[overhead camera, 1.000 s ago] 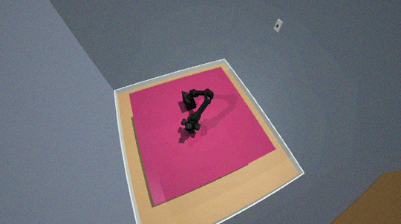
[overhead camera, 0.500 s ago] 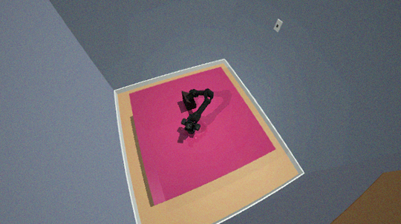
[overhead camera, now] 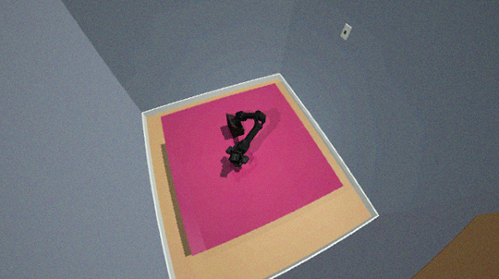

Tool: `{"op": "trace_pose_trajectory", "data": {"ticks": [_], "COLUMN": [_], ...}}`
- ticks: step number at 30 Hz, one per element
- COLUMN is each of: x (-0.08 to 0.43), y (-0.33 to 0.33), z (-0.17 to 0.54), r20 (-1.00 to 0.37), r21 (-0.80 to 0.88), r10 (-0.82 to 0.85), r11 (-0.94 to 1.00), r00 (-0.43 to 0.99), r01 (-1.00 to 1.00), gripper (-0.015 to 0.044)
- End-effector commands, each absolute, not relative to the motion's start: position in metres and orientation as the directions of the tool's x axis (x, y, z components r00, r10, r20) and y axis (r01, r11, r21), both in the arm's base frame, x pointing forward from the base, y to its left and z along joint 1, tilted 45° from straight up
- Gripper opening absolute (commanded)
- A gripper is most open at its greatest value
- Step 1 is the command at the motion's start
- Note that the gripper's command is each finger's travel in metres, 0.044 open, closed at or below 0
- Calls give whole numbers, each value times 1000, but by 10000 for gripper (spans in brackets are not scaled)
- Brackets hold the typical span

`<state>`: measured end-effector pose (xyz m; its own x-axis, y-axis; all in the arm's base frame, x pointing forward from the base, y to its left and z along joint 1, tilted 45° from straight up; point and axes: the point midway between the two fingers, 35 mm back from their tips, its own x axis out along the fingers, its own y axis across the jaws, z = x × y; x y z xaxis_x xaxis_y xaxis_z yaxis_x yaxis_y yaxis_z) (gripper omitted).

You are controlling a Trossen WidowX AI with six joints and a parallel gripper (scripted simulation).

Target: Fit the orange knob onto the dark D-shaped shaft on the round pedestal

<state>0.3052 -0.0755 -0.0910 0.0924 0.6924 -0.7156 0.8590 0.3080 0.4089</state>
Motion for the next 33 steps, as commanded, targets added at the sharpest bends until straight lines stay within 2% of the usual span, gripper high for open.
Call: {"op": "trace_pose_trajectory", "data": {"ticks": [1, 18, 26, 33], "x": [305, 305, 306, 305], "y": [-75, -78, -77, -76], "z": [-91, -88, -89, -90], "r20": [-715, -715, -715, -715], "r21": [406, 406, 283, 278], "r10": [693, 693, 693, 693], "r11": [303, 303, 165, 160], "r00": [93, 93, 93, 93], "r01": [862, 862, 945, 947], "gripper": [0, 0, 0, 0]}}
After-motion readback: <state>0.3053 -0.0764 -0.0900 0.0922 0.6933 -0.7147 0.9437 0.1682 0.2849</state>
